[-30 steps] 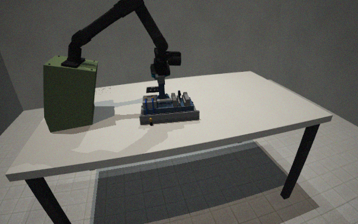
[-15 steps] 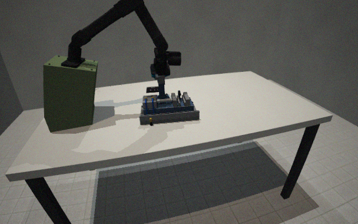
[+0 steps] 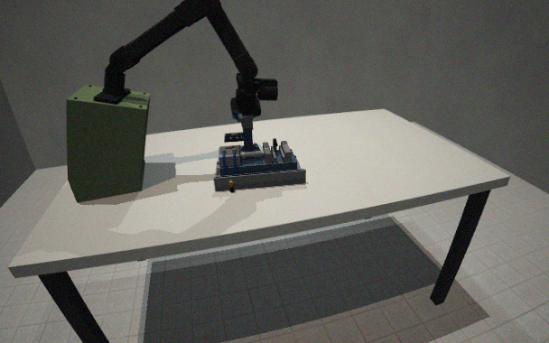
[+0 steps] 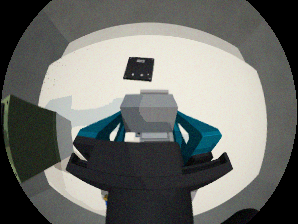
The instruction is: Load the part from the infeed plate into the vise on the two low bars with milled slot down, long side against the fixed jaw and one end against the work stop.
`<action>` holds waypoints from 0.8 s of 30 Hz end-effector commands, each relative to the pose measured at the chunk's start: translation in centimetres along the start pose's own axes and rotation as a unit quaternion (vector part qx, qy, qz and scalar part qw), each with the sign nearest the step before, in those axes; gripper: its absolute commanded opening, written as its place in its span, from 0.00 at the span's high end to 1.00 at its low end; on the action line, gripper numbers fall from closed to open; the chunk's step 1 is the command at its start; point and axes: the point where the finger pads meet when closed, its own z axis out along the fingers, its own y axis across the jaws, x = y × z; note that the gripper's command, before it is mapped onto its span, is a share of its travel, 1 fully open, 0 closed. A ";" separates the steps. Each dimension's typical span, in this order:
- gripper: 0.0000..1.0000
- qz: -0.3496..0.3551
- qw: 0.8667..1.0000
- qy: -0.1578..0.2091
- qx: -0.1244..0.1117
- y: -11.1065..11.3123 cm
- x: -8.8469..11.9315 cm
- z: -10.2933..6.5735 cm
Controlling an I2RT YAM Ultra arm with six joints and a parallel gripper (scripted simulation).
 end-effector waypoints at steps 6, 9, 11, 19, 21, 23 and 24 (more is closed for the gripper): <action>1.00 -0.001 1.000 -0.013 0.006 -0.2 -1.2 -1.3; 1.00 -0.001 1.000 -0.013 0.006 -0.2 -1.3 -1.4; 1.00 0.001 1.000 -0.014 0.003 0.1 -1.4 -1.3; 1.00 -0.003 1.000 -0.013 0.007 -0.3 -1.8 -1.8; 1.00 -0.002 1.000 -0.013 0.007 -0.2 -1.8 -1.9; 1.00 -0.004 1.000 -0.013 0.009 -0.5 -1.9 -2.0; 1.00 -0.003 1.000 -0.013 0.008 -0.4 -1.9 -2.0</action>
